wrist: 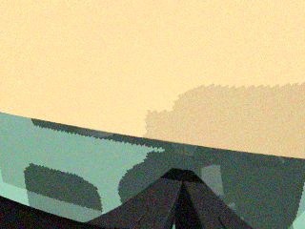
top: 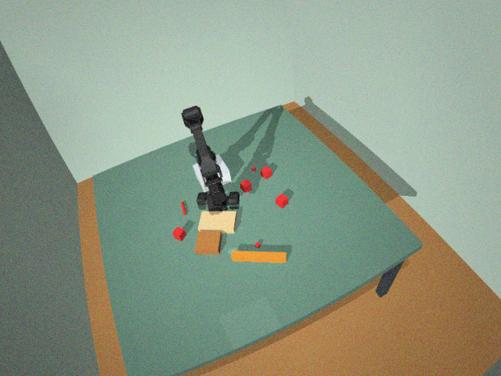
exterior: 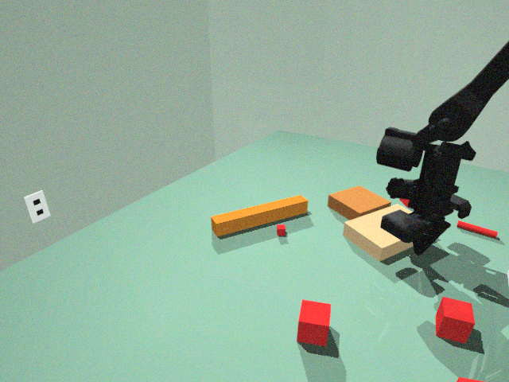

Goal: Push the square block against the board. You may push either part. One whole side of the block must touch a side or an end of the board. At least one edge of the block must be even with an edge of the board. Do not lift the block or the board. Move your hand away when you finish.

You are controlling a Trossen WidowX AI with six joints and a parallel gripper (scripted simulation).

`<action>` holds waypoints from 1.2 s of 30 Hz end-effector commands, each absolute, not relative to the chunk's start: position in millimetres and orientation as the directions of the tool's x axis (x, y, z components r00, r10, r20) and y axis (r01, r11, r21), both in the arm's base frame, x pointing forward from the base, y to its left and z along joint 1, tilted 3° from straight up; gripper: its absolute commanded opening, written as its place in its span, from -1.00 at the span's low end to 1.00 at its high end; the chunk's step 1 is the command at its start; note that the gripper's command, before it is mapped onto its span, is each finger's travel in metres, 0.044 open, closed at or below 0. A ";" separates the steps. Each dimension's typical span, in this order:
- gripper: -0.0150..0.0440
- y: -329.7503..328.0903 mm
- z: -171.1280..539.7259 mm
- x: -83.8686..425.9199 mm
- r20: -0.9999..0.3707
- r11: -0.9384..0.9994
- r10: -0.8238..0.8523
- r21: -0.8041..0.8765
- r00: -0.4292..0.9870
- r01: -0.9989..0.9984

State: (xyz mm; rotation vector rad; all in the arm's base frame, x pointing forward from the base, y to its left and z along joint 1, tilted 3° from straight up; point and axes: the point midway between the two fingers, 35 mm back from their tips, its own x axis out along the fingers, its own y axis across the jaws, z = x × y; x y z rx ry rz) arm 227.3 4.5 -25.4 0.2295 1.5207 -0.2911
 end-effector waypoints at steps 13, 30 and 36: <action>-0.49 12.6 -26.4 203.2 -0.998 0.943 -0.049 -0.036 0.031 0.332; -0.49 16.0 28.6 198.2 -0.998 0.943 -0.049 -0.036 0.031 0.332; -0.49 -17.9 30.5 214.7 -0.998 0.943 -0.052 -0.038 0.032 0.330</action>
